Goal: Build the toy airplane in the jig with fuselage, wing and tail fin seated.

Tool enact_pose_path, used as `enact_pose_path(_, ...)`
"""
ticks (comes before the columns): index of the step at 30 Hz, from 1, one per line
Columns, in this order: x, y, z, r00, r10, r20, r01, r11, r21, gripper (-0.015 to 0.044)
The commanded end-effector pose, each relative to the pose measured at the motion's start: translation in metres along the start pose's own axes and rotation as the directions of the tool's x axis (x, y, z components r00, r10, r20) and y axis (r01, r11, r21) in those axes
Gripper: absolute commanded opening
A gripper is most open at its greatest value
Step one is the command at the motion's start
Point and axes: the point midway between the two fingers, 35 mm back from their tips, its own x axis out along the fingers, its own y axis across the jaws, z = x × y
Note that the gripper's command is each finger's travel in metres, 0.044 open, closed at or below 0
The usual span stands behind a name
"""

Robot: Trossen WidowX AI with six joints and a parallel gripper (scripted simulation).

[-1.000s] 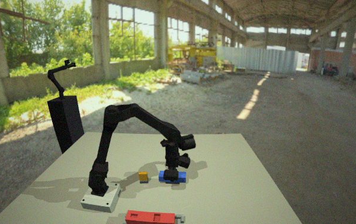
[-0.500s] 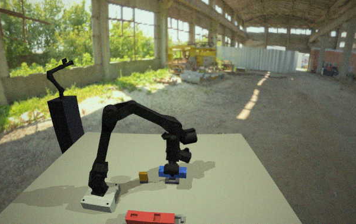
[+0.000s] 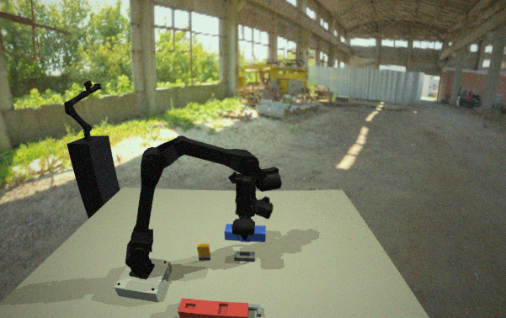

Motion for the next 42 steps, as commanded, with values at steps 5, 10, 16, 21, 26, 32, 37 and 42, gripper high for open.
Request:
enact_pose_path(5, -0.031, 0.0, -0.001, 1.0, 0.009, 0.018, -0.009, 1.0, 0.005, 0.0)
enact_pose_path(10, -0.045, -0.001, -0.004, 1.0, 0.009, 0.019, -0.009, 1.0, 0.005, 0.0)
enact_pose_path(16, -0.045, -0.006, -0.003, 1.0, 0.008, 0.019, -0.009, 0.999, 0.032, 0.0)
enact_pose_path(21, -0.042, -0.022, 0.001, 1.0, 0.007, 0.019, -0.009, 0.992, 0.123, 0.0)
enact_pose_path(26, -0.039, -0.038, 0.004, 1.0, 0.005, 0.02, -0.009, 0.977, 0.214, 0.0)
enact_pose_path(32, -0.036, -0.058, 0.006, 1.0, 0.003, 0.02, -0.009, 0.947, 0.322, 0.0)
enact_pose_path(37, -0.033, -0.074, 0.007, 1.0, 0.002, 0.02, -0.01, 0.913, 0.408, 0.0)
enact_pose_path(42, -0.03, -0.09, 0.008, 1.0, 0.0, 0.02, -0.01, 0.871, 0.491, 0.0)
